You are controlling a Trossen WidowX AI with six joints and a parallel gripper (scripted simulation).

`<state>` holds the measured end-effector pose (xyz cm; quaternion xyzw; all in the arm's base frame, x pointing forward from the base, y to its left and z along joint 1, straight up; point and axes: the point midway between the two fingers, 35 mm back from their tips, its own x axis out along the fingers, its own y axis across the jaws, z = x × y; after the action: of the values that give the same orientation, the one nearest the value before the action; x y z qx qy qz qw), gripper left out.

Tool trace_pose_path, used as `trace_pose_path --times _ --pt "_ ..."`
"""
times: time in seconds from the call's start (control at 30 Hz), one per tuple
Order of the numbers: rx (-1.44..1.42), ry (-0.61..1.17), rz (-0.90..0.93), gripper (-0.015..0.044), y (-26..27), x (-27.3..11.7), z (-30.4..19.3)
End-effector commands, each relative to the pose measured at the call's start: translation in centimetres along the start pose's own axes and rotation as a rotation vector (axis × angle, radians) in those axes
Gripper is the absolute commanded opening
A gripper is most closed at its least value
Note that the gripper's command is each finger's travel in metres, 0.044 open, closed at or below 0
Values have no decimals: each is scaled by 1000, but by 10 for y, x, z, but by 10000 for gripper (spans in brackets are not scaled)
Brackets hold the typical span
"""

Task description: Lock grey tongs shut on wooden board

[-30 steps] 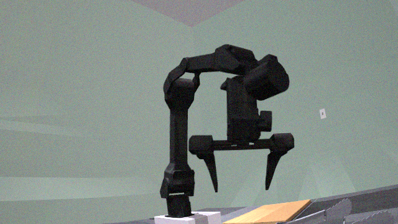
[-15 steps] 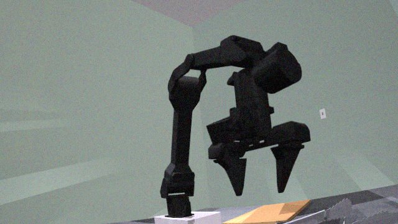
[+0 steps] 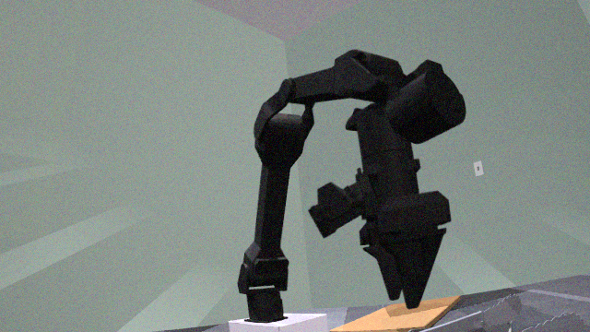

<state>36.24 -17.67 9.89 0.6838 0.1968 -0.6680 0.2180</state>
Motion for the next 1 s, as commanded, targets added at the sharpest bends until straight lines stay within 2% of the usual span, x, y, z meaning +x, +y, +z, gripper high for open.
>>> trace_pose_path --times 0.0,0.4,0.97 --pt "51 6 -6 440 3 4 -2" --pt "51 5 -6 440 0 5 0" --pt "51 5 -6 440 3 32 -2"
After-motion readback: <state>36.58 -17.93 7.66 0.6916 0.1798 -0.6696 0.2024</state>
